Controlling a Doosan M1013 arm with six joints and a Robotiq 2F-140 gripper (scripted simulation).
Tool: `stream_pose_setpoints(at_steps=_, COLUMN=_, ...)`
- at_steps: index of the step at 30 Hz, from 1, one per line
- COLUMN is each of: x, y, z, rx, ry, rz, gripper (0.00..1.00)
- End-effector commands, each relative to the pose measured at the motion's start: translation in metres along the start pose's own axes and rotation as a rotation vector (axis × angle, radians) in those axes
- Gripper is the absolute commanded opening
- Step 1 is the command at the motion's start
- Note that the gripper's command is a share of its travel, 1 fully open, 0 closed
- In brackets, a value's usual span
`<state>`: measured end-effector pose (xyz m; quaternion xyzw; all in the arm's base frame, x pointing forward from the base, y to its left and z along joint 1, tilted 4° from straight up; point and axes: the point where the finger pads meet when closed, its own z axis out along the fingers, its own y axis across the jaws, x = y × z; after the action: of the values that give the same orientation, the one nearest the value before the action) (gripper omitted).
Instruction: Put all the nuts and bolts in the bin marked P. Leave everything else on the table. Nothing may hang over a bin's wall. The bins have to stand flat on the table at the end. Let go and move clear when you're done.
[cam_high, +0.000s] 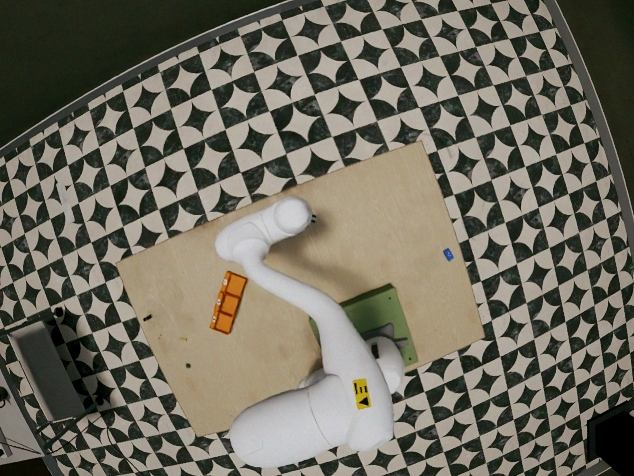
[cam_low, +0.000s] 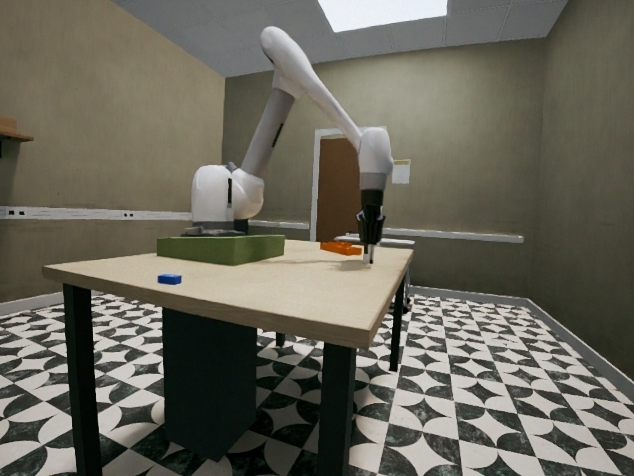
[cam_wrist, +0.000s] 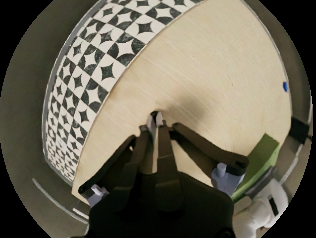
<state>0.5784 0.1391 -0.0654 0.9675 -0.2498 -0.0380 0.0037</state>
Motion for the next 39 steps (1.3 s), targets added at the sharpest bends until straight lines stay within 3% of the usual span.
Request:
stream_pose_setpoints(at_steps=1, x=0.0, y=0.0, z=-0.013, rx=0.001, ry=0.001, rz=0.0, gripper=0.15)
stream_pose_setpoints(at_steps=12, x=0.0, y=0.0, z=-0.043, rx=0.001, ry=0.001, rz=0.0, gripper=0.15)
stream_pose_setpoints(at_steps=26, x=0.0, y=0.0, z=-0.043, rx=0.001, ry=0.001, rz=0.0, gripper=0.15)
stream_pose_setpoints(at_steps=32, x=0.0, y=0.0, z=-0.053, rx=0.001, ry=0.001, rz=0.0, gripper=0.15)
stream_pose_setpoints(at_steps=39, x=-0.036, y=-0.022, z=-0.053, rx=0.001, ry=0.001, rz=0.0, gripper=0.15)
